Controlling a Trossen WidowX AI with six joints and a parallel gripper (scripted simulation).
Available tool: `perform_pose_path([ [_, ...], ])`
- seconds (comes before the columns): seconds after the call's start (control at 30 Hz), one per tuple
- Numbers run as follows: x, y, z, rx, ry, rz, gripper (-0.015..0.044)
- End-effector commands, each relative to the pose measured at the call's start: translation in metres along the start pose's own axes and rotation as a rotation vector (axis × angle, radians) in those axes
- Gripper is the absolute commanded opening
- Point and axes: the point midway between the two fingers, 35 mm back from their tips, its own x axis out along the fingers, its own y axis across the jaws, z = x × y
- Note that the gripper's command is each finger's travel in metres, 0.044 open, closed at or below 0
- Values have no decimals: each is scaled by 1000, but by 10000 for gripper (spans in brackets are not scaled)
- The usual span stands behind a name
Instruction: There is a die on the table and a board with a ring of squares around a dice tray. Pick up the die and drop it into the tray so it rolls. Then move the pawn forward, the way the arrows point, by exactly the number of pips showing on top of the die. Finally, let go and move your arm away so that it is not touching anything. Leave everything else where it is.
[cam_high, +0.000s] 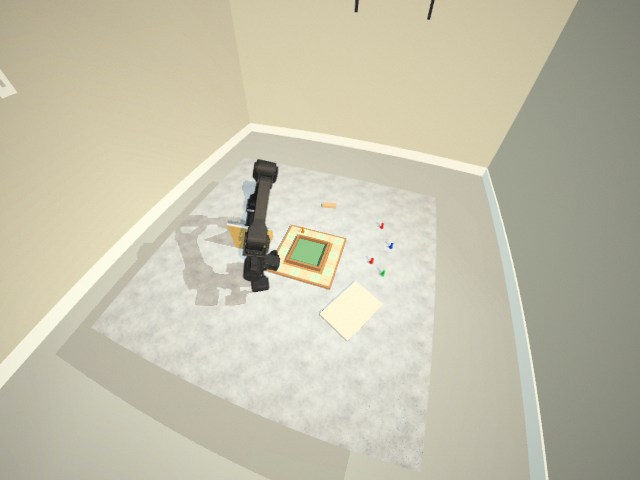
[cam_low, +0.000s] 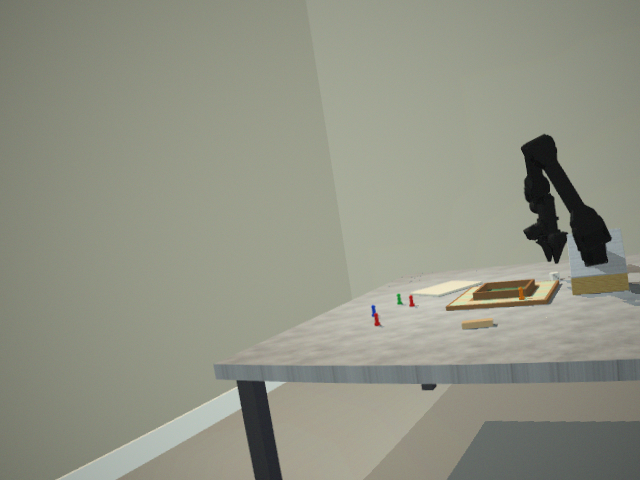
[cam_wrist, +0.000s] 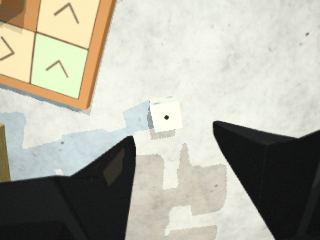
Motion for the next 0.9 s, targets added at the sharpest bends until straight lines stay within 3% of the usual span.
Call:
perform_pose_path([
  [0.0, 9, 1, 1, -12, -4, 9, 275],
  [0.87, 48, 2, 1, -13, -5, 10, 275],
])
